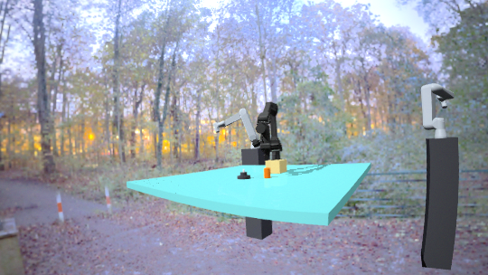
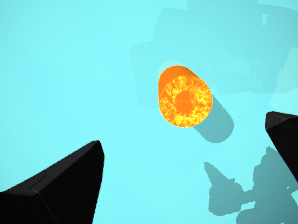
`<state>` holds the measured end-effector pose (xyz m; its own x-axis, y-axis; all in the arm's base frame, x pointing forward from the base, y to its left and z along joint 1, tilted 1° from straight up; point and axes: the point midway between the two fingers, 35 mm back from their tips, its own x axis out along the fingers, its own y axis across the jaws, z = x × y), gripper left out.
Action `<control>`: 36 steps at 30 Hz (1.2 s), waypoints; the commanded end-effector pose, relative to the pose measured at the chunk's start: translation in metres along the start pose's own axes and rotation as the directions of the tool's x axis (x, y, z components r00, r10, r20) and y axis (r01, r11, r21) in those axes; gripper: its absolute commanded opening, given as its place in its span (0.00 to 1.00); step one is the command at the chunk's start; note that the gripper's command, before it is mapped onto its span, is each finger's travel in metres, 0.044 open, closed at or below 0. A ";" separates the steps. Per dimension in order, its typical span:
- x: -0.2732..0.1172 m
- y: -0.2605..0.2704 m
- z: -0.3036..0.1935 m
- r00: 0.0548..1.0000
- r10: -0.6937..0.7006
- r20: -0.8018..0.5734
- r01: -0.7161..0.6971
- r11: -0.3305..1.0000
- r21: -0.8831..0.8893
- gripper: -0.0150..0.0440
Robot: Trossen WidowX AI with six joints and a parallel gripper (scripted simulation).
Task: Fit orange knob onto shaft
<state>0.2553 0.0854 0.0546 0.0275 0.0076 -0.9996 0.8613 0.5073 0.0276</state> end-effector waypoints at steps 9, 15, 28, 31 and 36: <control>0.033 -0.006 0.000 1.000 -0.025 0.000 0.025 1.000 0.010 1.00; 0.039 -0.005 0.000 1.000 -0.026 -0.001 0.026 1.000 0.010 1.00; 0.060 -0.005 0.000 1.000 -0.026 -0.001 0.026 1.000 0.009 1.00; 0.065 -0.005 0.000 1.000 -0.026 -0.001 0.026 1.000 0.009 1.00; 0.073 -0.005 0.000 1.000 -0.026 -0.001 0.026 1.000 0.010 1.00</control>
<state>0.2553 0.0846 -0.0123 0.0115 0.0021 -0.9999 0.8643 0.5029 0.0110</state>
